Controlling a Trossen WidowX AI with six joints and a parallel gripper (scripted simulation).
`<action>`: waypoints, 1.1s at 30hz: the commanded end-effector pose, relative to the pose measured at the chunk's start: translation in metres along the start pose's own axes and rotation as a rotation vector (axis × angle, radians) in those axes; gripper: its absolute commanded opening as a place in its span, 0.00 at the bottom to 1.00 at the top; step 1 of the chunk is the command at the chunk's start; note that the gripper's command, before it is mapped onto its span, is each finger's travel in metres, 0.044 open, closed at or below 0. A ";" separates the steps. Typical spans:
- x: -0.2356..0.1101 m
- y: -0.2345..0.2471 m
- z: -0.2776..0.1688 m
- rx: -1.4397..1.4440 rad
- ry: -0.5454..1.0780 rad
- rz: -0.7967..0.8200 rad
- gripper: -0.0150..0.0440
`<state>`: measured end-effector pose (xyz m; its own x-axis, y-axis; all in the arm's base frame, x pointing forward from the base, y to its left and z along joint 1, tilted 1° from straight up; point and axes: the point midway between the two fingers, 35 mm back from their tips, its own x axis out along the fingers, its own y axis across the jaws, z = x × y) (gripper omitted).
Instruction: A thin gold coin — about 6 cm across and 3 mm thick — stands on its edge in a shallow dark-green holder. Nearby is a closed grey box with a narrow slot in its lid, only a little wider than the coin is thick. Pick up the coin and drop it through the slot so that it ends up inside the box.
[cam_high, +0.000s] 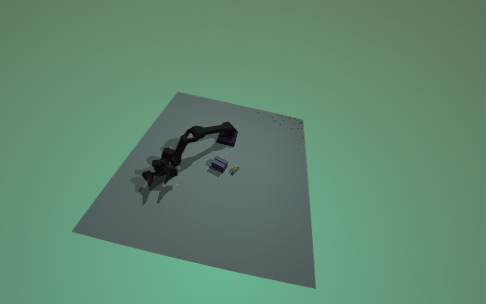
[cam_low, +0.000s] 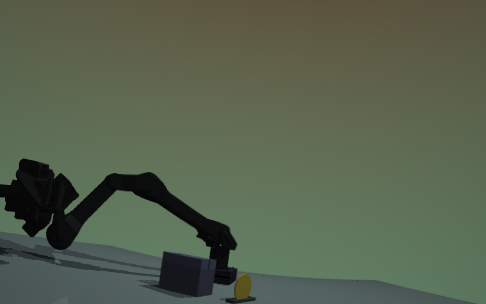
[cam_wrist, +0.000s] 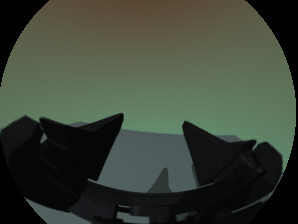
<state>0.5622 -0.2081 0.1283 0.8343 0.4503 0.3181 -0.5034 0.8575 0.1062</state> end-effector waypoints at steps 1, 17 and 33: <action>0.001 0.000 0.000 0.004 0.001 -0.001 0.89; 0.147 0.123 -0.043 0.591 0.343 -0.210 0.53; 0.141 0.271 -0.081 0.824 0.804 -0.430 0.53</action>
<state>0.6028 0.0623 0.1271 0.8144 0.4521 -0.3637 -0.0443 0.6734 0.7379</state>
